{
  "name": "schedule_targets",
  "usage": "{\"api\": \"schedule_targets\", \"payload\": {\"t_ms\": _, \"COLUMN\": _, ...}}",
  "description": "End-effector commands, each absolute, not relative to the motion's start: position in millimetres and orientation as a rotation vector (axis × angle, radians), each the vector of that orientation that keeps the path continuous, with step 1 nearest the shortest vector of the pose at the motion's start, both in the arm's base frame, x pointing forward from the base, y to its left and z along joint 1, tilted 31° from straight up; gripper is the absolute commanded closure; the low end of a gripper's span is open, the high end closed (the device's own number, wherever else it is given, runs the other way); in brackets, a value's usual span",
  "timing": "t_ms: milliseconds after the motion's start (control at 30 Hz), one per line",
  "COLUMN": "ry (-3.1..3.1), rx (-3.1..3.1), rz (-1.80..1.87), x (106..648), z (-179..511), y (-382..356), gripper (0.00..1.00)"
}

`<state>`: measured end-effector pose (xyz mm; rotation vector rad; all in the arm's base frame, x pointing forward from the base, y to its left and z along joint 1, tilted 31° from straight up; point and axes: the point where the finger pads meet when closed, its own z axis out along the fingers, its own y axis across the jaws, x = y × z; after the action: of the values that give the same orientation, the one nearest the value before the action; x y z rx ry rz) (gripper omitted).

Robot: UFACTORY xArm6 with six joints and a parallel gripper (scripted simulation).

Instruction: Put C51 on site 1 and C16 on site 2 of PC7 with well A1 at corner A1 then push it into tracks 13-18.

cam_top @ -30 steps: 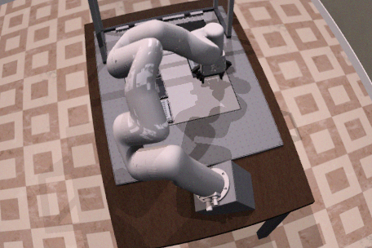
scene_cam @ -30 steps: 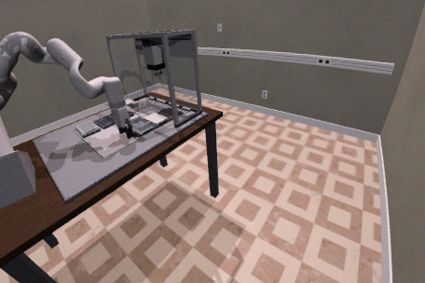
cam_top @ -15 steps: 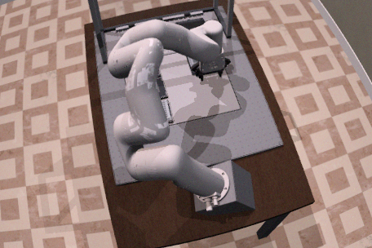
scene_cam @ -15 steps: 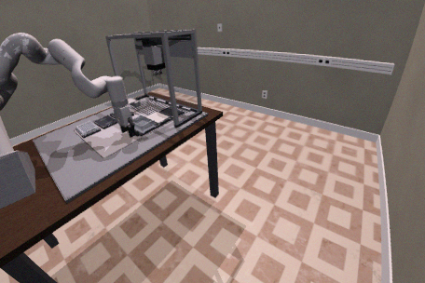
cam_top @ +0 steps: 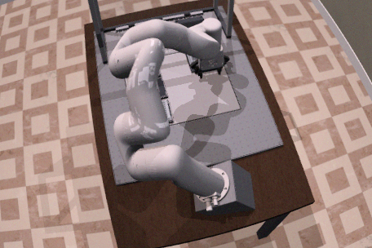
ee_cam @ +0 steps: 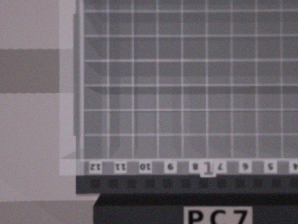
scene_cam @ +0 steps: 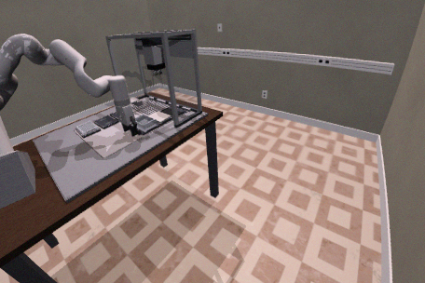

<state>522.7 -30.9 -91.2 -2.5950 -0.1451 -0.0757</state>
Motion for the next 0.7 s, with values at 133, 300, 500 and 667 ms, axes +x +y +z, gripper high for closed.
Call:
{"api": "schedule_targets", "payload": {"t_ms": 133, "ry": -0.145, "rx": -2.597, "rz": -0.082, "x": 528.3, "z": -89.3, "y": -31.7, "gripper": 0.18}}
{"api": "schedule_targets", "payload": {"t_ms": 300, "ry": -0.145, "rx": -2.597, "rz": -0.082, "x": 529.2, "z": -89.2, "y": -31.6, "gripper": 0.18}}
{"api": "schedule_targets", "payload": {"t_ms": 500, "ry": -0.145, "rx": -2.597, "rz": -0.082, "x": 531.3, "z": -89.0, "y": -31.5, "gripper": 0.18}}
{"api": "schedule_targets", "payload": {"t_ms": 667, "ry": -0.145, "rx": -2.597, "rz": -0.082, "x": 532.8, "z": -88.8, "y": -31.3, "gripper": 0.18}}
